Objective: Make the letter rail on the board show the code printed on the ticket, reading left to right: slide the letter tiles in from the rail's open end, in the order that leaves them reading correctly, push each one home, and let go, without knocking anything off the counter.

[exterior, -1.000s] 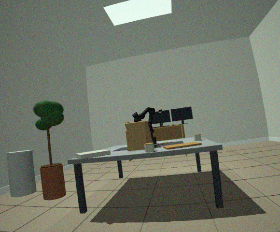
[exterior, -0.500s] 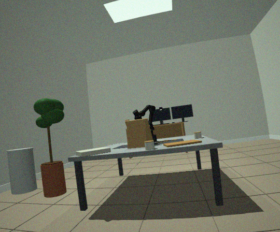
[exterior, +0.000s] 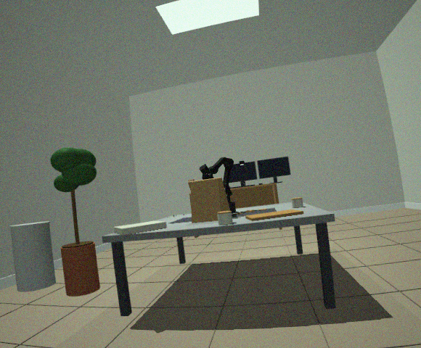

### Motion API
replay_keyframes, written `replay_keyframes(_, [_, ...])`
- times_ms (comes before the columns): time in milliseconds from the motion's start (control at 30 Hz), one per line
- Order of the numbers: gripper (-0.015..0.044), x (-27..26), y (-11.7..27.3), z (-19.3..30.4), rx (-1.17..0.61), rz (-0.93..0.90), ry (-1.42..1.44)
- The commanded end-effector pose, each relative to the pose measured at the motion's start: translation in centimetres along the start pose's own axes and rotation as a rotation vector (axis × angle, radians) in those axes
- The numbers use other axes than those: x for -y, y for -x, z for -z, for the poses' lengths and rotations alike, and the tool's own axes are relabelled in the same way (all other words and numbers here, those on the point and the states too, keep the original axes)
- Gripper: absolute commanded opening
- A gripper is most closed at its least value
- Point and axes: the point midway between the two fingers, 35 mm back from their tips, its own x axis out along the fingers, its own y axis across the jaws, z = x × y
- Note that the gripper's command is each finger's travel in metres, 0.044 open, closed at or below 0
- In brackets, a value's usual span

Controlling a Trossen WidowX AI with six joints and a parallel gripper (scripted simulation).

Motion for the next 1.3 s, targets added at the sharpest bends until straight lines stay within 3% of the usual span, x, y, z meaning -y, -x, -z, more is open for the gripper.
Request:
replay_keyframes(0, [0.0, -0.3, -0.7, -0.6, -0.085, -0.008, -0.017])
replay_keyframes(433, [0.0, -3.6, -1.6, -2.6, -0.65, -0.001, 0.005])
replay_keyframes(1267, [0.0, -3.7, -2.4, -2.6, -0.657, 0.0, 0.007])
